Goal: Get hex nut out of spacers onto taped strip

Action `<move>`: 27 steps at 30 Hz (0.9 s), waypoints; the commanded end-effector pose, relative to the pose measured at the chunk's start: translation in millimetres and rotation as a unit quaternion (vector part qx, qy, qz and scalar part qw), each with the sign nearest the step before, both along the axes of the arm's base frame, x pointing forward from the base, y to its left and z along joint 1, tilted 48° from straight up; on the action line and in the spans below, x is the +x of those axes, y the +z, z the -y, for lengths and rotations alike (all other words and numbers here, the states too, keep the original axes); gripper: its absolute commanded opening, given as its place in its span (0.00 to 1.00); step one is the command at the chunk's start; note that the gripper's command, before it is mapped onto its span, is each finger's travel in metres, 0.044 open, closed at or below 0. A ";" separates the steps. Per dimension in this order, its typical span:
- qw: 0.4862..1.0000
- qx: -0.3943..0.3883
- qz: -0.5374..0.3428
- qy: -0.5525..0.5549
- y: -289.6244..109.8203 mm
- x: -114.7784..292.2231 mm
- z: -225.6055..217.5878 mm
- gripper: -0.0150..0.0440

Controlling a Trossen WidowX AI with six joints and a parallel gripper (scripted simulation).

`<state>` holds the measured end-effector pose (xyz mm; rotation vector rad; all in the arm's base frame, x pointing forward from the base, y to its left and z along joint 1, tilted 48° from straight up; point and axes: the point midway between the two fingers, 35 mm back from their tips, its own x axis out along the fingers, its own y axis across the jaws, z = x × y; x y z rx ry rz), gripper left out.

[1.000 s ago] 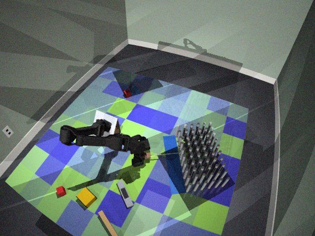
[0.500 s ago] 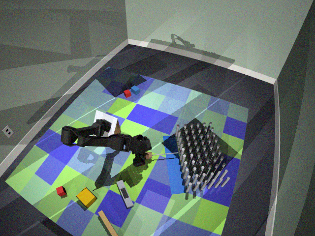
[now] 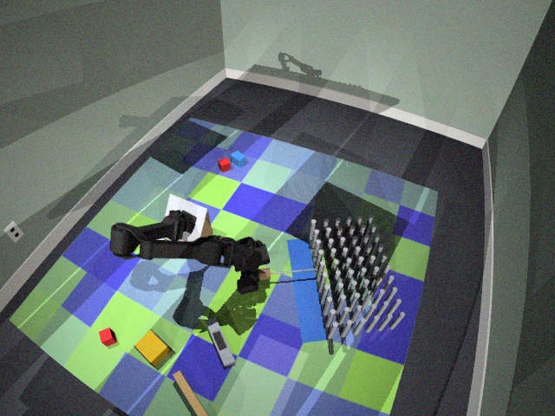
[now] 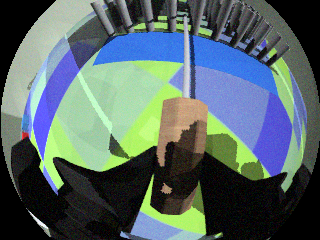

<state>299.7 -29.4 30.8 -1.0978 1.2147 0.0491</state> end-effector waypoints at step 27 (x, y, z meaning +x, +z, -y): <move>1.000 0.001 0.002 -0.001 -6.4 15.0 -6.8 0.25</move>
